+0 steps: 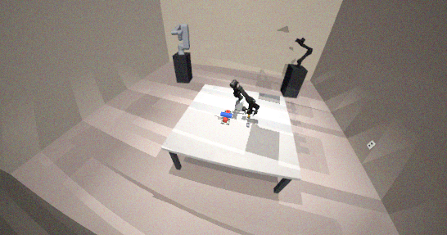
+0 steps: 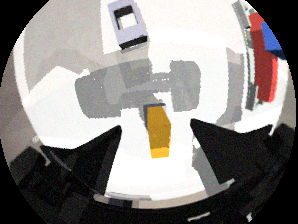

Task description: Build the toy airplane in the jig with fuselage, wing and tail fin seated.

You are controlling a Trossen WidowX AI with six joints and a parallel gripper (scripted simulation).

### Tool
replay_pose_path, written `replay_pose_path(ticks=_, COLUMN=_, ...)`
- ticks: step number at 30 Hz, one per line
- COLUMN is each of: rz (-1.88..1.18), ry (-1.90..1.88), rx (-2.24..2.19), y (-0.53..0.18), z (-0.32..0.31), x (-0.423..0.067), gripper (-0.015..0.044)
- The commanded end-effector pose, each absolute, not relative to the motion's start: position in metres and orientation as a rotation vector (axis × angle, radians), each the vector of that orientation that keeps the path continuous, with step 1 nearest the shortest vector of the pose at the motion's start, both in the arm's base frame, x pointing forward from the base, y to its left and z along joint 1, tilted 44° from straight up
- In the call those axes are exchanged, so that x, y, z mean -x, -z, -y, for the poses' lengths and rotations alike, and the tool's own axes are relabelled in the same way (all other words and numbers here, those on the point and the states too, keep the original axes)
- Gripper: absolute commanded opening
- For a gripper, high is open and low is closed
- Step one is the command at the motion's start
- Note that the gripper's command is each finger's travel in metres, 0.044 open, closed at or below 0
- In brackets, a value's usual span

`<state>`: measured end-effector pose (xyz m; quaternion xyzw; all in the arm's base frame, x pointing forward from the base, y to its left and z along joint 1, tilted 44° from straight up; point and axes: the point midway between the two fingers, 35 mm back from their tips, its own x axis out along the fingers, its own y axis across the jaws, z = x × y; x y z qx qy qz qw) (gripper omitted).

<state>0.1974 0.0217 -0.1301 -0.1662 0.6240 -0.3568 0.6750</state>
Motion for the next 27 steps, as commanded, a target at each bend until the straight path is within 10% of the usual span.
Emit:
replay_pose_path(ticks=1, rz=-1.401, ry=0.801, rx=0.381, y=0.1325, z=-0.0186, x=-0.1968, gripper=0.0440)
replay_pose_path(ticks=15, rz=-1.401, ry=0.801, rx=0.381, y=0.1325, z=-0.0186, x=-0.1968, gripper=0.0072)
replay_pose_path(ticks=27, rz=-1.405, ry=0.804, rx=0.375, y=0.1303, z=-0.0210, x=-0.1974, gripper=0.0000)
